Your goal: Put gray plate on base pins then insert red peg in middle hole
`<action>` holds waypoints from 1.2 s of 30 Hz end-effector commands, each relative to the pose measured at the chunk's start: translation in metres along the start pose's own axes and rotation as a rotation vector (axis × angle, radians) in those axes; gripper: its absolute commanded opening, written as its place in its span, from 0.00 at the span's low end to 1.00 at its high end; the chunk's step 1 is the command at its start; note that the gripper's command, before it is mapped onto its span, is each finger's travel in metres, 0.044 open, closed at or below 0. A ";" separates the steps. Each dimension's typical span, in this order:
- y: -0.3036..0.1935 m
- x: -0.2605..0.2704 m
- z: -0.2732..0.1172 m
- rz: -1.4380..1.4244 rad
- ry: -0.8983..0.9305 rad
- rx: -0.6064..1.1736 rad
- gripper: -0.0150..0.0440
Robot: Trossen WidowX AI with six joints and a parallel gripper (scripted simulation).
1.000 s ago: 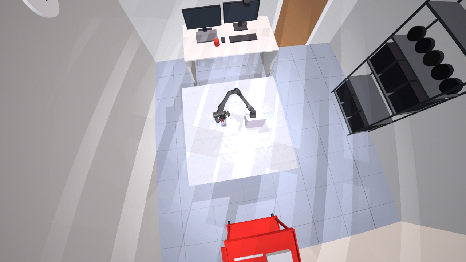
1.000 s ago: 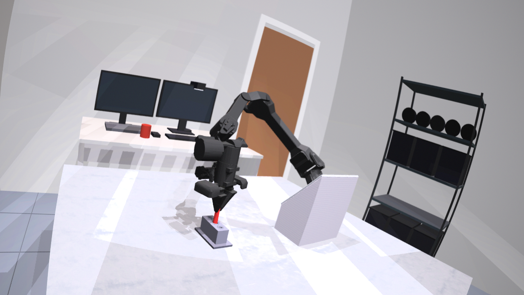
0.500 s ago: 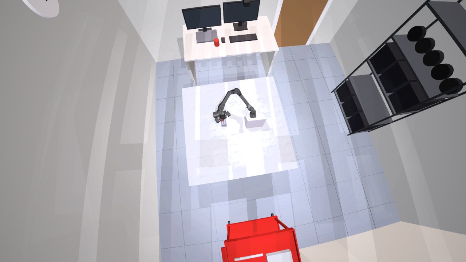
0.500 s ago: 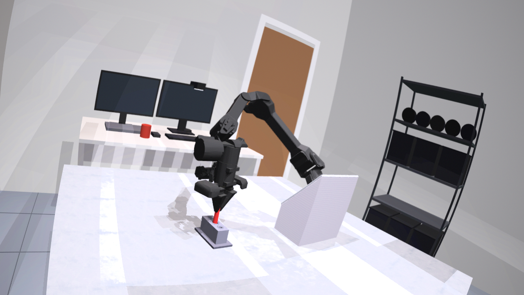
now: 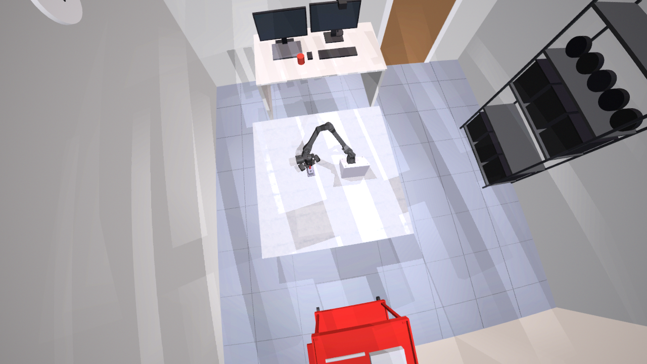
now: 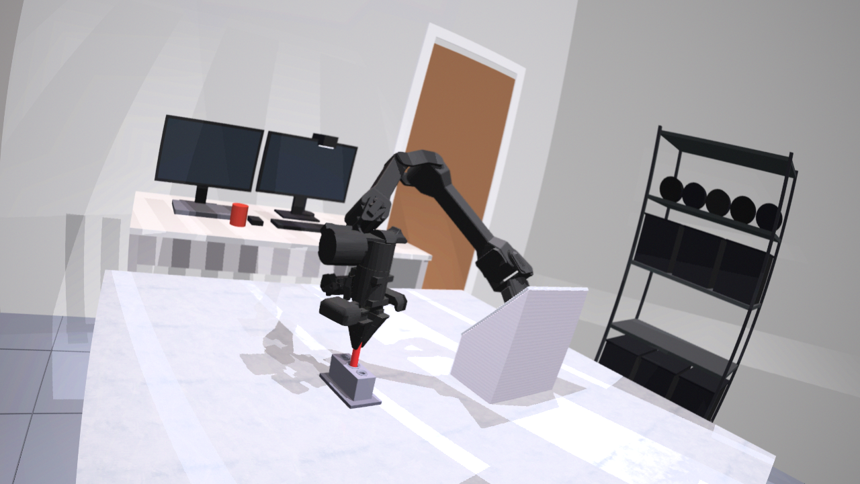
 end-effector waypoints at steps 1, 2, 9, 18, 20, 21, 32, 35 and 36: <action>0.000 0.000 0.000 0.000 0.000 0.000 0.25; 0.000 0.000 0.000 0.000 0.000 0.000 0.25; 0.000 0.000 0.000 0.000 0.000 0.000 0.39; 0.000 0.000 0.000 0.000 0.000 0.000 0.51; 0.000 0.000 0.000 0.000 0.000 0.000 0.51; 0.000 0.000 0.000 0.000 0.000 0.000 0.51; -0.001 0.000 -0.007 -0.008 -0.005 -0.003 0.51; -0.001 -0.001 -0.009 -0.008 -0.005 -0.003 0.51; -0.001 -0.001 -0.010 -0.008 -0.005 -0.003 0.51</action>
Point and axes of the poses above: the point midway between the two fingers, 35 mm back from their tips, its own z axis out along the fingers, its own x axis across the jaws, y = z × x, the point moved 4 cm from there along -z, back along the fingers, and after that the axes turned 8 degrees about -z, right-handed, at the moved point
